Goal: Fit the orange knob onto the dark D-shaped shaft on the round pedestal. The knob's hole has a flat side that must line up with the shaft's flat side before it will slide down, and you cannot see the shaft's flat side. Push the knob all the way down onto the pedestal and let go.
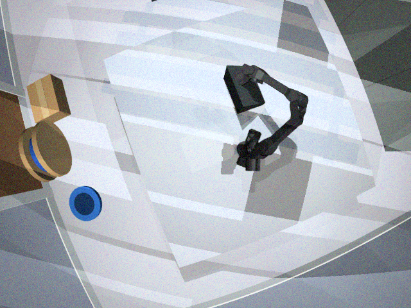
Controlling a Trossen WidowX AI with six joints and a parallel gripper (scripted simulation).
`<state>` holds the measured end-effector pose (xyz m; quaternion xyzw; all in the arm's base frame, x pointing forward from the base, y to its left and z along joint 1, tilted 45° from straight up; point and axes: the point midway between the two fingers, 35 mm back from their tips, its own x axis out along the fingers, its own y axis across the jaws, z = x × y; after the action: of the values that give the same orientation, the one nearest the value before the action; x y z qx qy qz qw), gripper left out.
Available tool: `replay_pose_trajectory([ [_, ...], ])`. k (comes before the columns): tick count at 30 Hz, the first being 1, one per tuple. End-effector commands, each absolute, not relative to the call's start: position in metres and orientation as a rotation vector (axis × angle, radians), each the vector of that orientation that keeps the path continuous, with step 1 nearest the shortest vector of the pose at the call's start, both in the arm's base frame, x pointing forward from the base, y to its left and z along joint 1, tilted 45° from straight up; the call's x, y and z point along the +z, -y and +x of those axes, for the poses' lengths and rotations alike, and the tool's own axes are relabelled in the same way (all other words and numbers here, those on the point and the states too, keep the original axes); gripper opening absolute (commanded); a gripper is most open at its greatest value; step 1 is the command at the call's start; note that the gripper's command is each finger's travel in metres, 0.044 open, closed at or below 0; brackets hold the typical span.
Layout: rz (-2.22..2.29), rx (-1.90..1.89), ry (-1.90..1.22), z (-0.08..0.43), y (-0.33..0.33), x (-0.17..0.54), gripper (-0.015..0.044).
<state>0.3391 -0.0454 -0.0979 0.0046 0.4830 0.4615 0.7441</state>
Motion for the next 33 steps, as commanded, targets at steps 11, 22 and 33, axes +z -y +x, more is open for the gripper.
replay_pose_trajectory([
  [11,-0.152,1.112,-0.948,0.3382,0.0477,-0.0922,0.0000],
  [22,-0.160,1.117,-0.942,0.3391,0.0482,-0.0961,0.0000],
  [33,-0.160,1.118,-0.942,0.3400,0.0451,-0.0976,0.0000],
])
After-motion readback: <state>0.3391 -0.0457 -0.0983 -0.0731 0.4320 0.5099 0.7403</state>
